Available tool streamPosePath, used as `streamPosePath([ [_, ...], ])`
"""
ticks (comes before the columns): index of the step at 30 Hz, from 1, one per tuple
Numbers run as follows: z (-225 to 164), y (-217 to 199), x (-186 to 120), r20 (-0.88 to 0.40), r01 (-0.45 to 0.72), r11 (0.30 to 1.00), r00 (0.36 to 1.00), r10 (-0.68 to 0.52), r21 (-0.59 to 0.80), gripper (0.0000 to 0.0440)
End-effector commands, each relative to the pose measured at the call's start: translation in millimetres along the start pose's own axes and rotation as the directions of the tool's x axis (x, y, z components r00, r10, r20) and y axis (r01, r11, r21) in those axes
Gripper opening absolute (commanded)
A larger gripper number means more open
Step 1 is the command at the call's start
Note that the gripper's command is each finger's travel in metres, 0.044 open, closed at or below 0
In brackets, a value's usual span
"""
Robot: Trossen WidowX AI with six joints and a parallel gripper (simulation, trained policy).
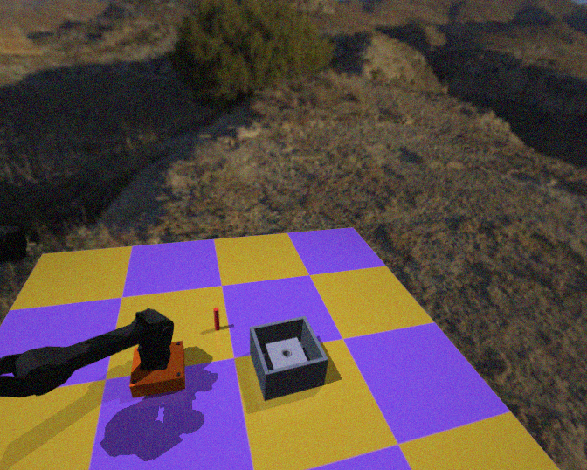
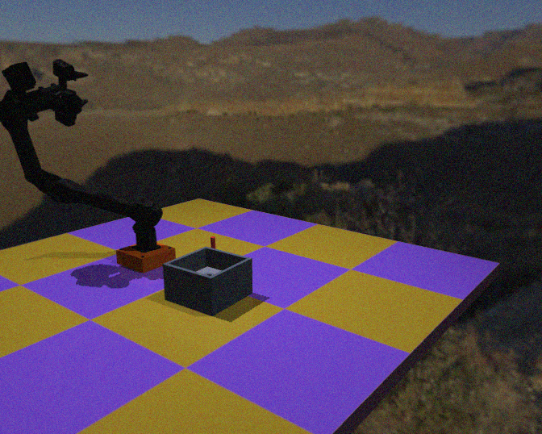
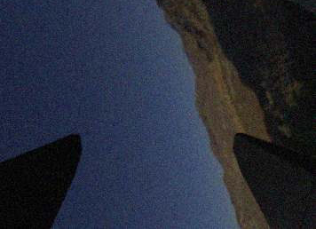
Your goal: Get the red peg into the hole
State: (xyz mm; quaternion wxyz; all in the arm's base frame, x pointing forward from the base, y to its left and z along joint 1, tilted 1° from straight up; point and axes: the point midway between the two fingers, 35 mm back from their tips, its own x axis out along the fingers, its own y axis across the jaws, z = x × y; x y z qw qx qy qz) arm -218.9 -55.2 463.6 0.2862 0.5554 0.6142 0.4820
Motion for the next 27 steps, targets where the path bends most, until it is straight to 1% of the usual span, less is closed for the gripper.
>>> streamPosePath([
  [1,5.6,2.9,3.9,0.023,-0.006,1.000,1.000,0.006,-0.002,0.0423],
  [2,12.8,6.1,8.7,0.050,-0.008,1.000,0.999,0.008,0.001,0.0440],
  [7,66.7,22.6,41.7,0.202,0.013,0.997,0.979,-0.027,0.070,0.0440],
  [13,139.5,36.2,73.4,0.363,0.050,0.983,0.925,-0.111,0.175,0.0440],
  [20,219.7,31.6,95.5,0.501,0.089,0.944,0.829,-0.247,0.319,0.0440],
  [27,294.1,10.7,103.6,0.592,0.115,0.880,0.699,-0.401,0.461,0.0440],
])
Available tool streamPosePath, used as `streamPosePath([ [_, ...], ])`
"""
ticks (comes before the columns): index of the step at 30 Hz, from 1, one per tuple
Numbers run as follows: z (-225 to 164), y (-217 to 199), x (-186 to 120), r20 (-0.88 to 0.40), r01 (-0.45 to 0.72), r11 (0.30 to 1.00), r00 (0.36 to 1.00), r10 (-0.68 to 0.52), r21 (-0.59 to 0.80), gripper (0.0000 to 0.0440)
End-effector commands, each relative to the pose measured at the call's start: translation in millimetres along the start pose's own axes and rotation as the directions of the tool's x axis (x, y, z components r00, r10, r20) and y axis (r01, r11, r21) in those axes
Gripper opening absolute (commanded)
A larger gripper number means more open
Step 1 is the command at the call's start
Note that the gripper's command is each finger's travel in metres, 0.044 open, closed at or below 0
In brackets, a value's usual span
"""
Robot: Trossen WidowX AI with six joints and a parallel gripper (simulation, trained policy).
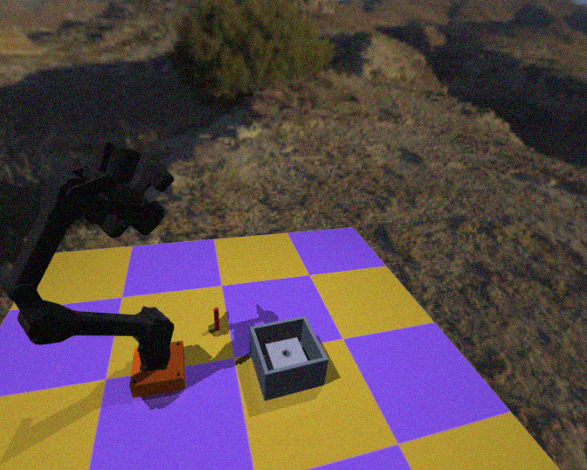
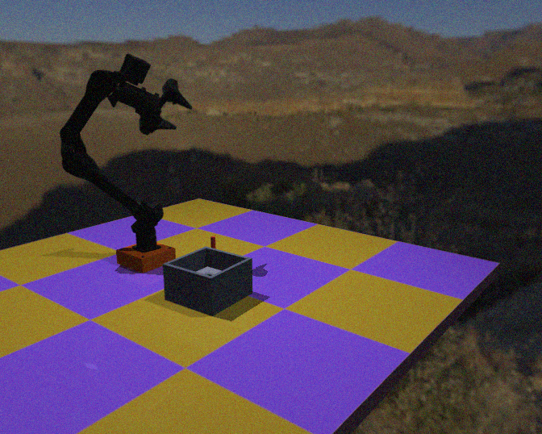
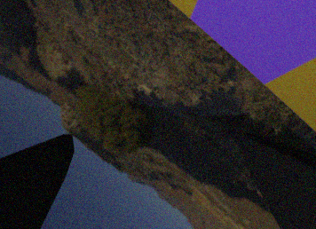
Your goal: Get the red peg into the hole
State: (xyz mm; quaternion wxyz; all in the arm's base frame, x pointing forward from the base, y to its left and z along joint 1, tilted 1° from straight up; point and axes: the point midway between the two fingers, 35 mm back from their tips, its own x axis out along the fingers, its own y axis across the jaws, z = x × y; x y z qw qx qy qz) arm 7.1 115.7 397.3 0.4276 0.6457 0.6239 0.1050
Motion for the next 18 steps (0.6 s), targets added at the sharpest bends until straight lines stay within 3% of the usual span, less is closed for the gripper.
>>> streamPosePath([
  [1,24.3,4.2,23.6,0.080,0.054,0.998,0.995,-0.057,0.043,0.0440],
  [9,90.9,-0.3,76.2,0.261,0.192,0.966,0.937,-0.233,0.173,0.0440],
  [18,168.0,-26.1,123.2,0.408,0.337,0.886,0.795,-0.448,0.318,0.0440],
])
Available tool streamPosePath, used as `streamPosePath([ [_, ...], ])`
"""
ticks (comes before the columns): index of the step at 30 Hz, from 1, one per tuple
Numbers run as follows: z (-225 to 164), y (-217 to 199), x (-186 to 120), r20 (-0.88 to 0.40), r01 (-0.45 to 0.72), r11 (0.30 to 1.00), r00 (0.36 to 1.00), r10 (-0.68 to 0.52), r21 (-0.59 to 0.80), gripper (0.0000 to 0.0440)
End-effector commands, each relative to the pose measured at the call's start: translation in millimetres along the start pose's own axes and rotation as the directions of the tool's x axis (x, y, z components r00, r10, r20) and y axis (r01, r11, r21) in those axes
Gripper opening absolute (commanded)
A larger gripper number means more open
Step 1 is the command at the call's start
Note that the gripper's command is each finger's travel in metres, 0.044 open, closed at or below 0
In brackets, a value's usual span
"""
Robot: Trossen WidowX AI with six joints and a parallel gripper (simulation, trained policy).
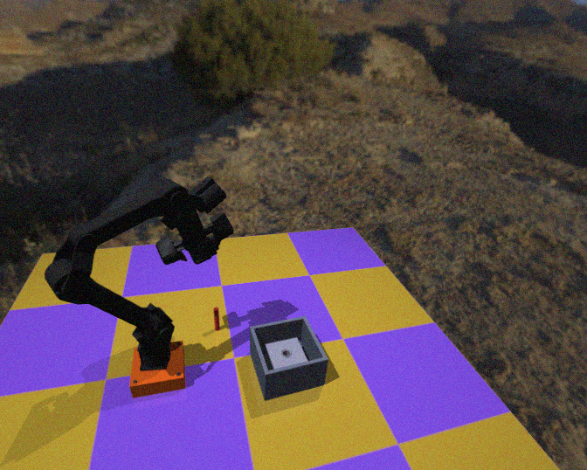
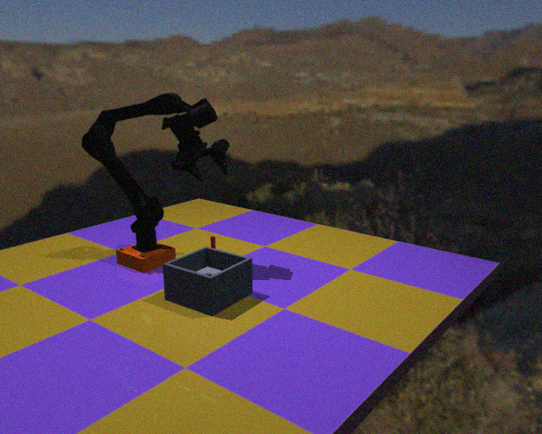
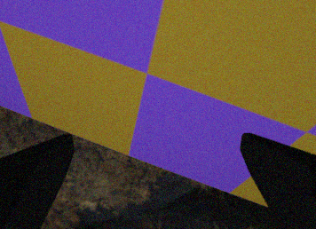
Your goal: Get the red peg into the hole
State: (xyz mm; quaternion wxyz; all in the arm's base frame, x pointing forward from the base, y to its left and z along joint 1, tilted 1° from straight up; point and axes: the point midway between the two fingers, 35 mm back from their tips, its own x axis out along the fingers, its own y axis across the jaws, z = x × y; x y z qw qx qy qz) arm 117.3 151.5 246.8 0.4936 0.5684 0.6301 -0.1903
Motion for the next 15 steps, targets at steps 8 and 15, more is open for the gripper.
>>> streamPosePath([
  [8,52.7,-3.0,73.9,0.198,0.188,0.981,0.961,-0.194,0.044,0.0440],
  [15,80.5,-12.7,112.2,0.279,0.259,0.965,0.924,-0.261,0.044,0.0440],
])
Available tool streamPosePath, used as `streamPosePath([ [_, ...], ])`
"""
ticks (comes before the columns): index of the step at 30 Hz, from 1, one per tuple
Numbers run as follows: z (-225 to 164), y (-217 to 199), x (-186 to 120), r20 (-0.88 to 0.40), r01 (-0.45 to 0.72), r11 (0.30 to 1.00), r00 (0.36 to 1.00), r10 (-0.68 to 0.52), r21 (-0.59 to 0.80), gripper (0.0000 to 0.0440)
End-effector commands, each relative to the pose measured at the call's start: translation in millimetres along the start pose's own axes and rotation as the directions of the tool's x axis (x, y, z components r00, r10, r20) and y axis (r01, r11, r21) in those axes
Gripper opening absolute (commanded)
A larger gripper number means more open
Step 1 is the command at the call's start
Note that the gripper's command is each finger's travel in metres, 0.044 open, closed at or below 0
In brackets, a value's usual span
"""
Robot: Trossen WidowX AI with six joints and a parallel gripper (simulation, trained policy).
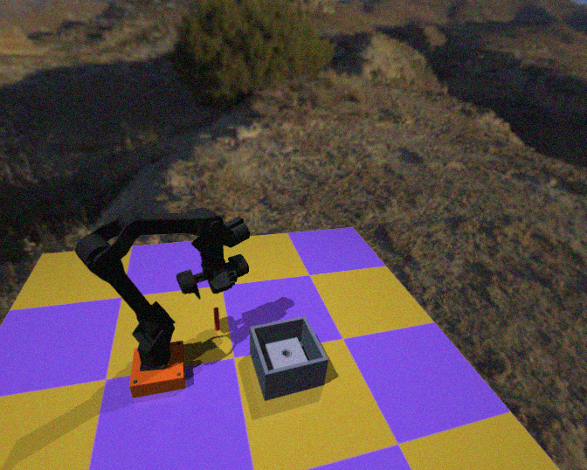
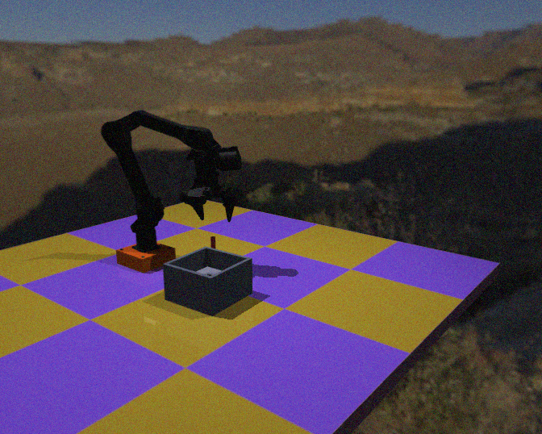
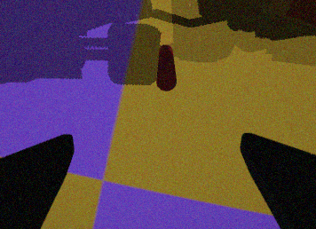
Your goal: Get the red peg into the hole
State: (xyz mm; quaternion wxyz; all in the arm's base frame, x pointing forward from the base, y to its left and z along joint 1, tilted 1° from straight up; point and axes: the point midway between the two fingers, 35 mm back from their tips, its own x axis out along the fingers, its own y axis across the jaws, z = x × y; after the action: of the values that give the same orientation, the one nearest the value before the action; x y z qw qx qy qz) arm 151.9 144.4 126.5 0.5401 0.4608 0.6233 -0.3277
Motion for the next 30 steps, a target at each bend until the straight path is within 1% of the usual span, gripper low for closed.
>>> streamPosePath([
  [1,6.7,-0.3,18.5,0.033,0.023,1.000,0.999,-0.023,-0.013,0.0440],
  [11,21.3,0.2,73.6,0.091,0.006,0.998,0.996,-0.001,-0.058,0.0440],
  [15,25.1,-0.3,90.3,0.103,-0.011,0.998,0.994,0.018,-0.068,0.0439],
  [17,26.8,-1.0,96.2,0.109,-0.016,0.998,0.994,0.023,-0.067,0.0429],
  [20,28.9,-3.8,102.1,0.114,-0.008,0.998,0.993,0.014,-0.060,0.0366],
  [30,28.9,-7.2,103.2,0.076,0.029,0.996,0.997,-0.023,-0.082,0.0104],
])
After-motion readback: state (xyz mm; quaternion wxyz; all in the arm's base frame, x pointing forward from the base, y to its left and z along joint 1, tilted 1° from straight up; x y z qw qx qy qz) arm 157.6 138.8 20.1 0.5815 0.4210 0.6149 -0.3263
